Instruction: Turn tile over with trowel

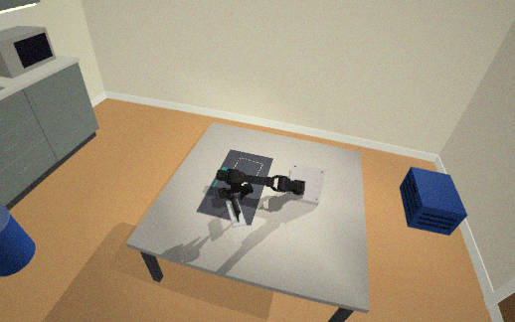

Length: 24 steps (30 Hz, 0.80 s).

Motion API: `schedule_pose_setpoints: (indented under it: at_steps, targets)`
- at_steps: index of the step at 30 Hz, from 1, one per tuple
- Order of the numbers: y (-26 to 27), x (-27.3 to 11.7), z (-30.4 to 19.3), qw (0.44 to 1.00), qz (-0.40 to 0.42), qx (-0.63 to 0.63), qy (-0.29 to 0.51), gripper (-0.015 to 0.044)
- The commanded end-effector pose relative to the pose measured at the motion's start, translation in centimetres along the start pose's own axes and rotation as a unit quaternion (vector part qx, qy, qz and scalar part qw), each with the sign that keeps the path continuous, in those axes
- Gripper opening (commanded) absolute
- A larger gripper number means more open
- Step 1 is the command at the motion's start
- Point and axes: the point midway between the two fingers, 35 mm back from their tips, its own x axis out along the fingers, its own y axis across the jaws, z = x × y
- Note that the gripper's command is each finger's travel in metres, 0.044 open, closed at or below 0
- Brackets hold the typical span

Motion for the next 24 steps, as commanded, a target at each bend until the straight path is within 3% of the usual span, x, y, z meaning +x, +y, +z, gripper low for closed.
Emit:
schedule_pose_setpoints:
  at_steps: [1,24]
  targets:
    - [0.1,0.1,-0.2,1.0,0.004,-0.006,0.0,0.027]
    - [0.2,3.8,-0.2,1.0,0.004,-0.006,0.001,0.027]
